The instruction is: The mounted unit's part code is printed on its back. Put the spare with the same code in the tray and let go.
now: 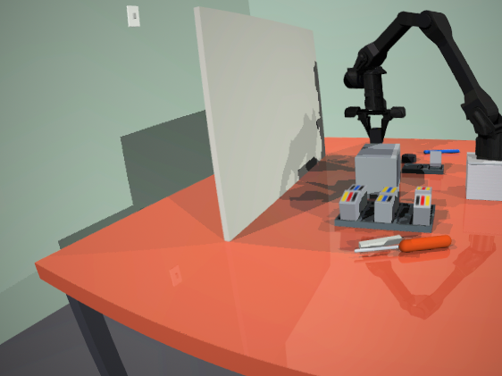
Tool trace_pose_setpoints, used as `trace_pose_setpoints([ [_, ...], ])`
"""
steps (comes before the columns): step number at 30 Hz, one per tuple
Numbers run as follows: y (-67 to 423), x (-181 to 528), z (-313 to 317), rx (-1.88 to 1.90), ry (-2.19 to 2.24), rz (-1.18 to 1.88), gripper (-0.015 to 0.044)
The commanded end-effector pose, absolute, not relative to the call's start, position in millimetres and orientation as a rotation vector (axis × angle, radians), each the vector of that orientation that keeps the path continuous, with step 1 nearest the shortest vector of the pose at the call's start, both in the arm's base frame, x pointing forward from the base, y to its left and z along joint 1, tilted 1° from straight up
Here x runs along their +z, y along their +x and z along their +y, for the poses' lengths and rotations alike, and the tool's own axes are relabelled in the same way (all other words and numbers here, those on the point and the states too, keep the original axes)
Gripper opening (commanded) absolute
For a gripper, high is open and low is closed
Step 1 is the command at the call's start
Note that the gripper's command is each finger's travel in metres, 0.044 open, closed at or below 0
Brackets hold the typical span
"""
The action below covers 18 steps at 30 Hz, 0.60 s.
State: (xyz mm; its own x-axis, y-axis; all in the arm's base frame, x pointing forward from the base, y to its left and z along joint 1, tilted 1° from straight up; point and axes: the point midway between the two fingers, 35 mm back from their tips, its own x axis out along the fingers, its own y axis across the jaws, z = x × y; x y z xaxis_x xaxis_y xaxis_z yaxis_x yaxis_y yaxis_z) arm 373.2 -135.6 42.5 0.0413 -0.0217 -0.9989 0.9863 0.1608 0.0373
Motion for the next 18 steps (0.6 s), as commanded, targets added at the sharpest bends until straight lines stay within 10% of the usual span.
trace_pose_setpoints([
  [1, 371.0, 36.3, -134.7, -1.077, 1.092, 1.241, 0.0],
  [18, 370.1, 18.8, -134.6, -1.077, 1.092, 1.241, 0.0],
])
